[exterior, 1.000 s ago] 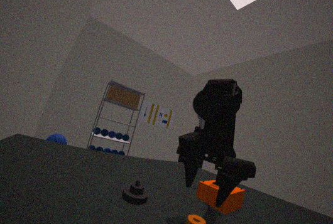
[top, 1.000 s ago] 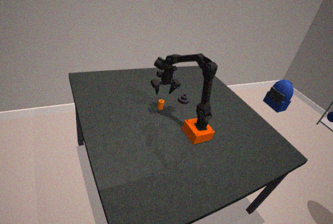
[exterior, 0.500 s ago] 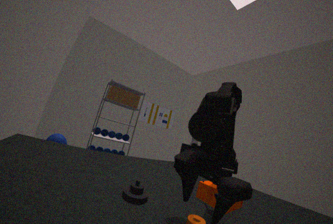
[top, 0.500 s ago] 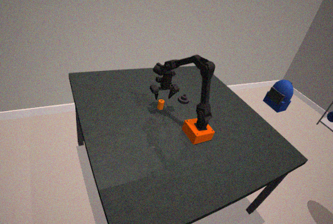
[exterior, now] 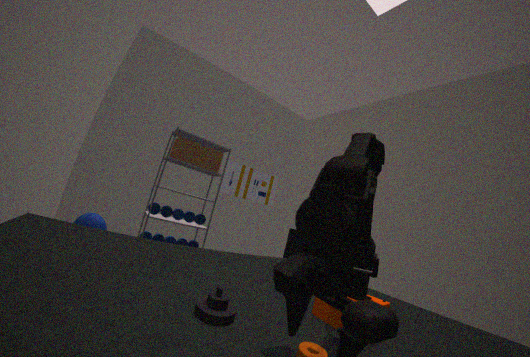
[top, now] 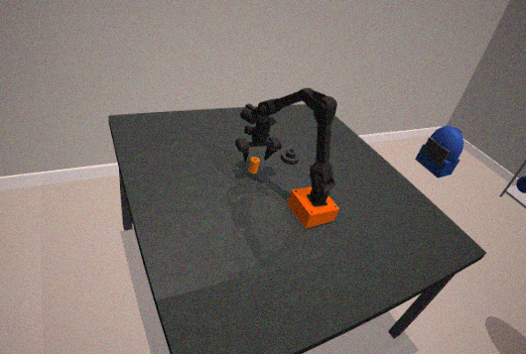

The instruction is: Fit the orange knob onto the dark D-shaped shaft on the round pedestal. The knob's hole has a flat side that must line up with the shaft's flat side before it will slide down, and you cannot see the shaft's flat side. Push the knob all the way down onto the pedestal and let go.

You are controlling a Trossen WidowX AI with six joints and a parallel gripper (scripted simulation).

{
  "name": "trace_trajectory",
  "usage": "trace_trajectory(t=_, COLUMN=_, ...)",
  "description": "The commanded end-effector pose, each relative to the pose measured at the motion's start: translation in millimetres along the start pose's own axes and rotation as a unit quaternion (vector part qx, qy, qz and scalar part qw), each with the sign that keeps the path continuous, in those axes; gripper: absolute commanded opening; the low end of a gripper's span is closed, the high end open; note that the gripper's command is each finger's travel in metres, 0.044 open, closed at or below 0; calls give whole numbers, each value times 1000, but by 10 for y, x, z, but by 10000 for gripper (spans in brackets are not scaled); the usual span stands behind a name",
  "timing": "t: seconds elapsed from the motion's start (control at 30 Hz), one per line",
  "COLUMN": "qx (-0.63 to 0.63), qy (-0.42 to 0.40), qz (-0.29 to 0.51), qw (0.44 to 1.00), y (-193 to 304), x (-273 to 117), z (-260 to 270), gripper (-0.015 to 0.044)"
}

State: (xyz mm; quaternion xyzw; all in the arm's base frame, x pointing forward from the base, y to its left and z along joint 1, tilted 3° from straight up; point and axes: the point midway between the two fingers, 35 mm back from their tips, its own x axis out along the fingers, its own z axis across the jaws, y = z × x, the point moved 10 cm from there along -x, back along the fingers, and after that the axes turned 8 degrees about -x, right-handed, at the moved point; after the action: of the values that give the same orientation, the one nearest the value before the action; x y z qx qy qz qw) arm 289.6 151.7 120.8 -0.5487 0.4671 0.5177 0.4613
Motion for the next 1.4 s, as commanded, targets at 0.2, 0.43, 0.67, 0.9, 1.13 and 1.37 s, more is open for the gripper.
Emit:
trace_trajectory(t=0.2, qx=-1, qy=-3, qz=1, qw=1000, y=1, x=180, z=4, gripper=440)
trace_trajectory(t=0.43, qx=0, qy=-3, qz=1, qw=1000, y=4, x=293, z=5, gripper=440)
trace_trajectory(t=0.67, qx=1, qy=-2, qz=1, qw=1000, y=11, x=405, z=5, gripper=440)
trace_trajectory(t=0.9, qx=1, qy=-2, qz=1, qw=1000, y=17, x=459, z=4, gripper=387)
trace_trajectory(t=1.13, qx=1, qy=-2, qz=1, qw=1000, y=17, x=459, z=4, gripper=204)
trace_trajectory(t=1.37, qx=1, qy=-2, qz=1, qw=1000, y=17, x=459, z=4, gripper=118)
